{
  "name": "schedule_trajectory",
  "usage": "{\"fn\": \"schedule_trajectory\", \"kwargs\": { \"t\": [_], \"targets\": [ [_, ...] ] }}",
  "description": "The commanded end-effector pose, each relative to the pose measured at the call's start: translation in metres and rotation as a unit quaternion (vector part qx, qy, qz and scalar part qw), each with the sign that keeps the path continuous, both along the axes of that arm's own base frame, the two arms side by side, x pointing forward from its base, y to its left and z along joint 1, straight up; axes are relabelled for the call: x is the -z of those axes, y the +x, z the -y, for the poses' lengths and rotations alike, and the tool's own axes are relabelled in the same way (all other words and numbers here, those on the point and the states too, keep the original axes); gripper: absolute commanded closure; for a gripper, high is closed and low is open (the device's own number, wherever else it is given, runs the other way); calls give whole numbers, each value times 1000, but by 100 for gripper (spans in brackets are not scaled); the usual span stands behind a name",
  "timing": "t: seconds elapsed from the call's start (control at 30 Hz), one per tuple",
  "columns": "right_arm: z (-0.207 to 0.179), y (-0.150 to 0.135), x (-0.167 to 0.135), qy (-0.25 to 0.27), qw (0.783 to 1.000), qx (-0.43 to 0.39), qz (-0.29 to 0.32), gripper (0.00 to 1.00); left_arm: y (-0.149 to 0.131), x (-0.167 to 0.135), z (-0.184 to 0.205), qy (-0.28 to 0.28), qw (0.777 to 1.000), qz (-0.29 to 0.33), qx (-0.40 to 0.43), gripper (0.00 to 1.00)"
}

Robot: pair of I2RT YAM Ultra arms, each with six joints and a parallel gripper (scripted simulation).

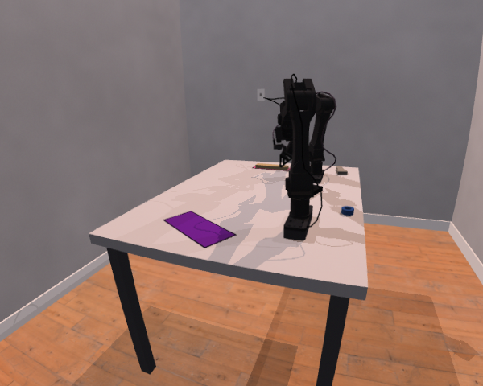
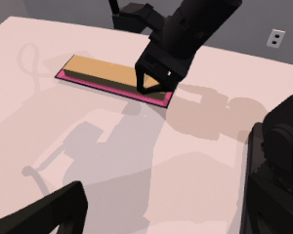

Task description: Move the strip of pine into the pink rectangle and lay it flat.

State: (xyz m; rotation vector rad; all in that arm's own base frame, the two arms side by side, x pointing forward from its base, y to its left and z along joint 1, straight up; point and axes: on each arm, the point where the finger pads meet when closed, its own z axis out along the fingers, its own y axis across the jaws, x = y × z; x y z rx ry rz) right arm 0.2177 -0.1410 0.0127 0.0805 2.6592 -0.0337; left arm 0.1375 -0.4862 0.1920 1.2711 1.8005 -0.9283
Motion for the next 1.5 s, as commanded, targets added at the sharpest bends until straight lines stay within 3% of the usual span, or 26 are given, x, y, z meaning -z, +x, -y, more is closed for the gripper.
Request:
{"fn": "schedule_trajectory", "kwargs": {
  "t": [0.0,0.37,0.47,0.77,0.9,1.47],
  "targets": [
    [2,11,-17,-16,999,-3,28,32,1,-11,8,-15,1000,5,-1,28],
    [2,1,-34,-17,999,-5,31,32,1,-11,8,-15,1000,5,-1,28],
    [1,-3,-41,-18,999,-5,31,0,1,-11,8,-15,1000,5,-1,28],
    [-1,-23,-70,-15,1000,-5,26,0,1,-11,8,-15,1000,5,-1,28],
    [-2,-27,-57,-2,1000,-6,13,0,1,-11,8,-15,1000,5,-1,28],
    [-2,-28,-56,4,1000,-5,8,0,1,-11,8,-15,1000,5,-1,28]
  ]
}}
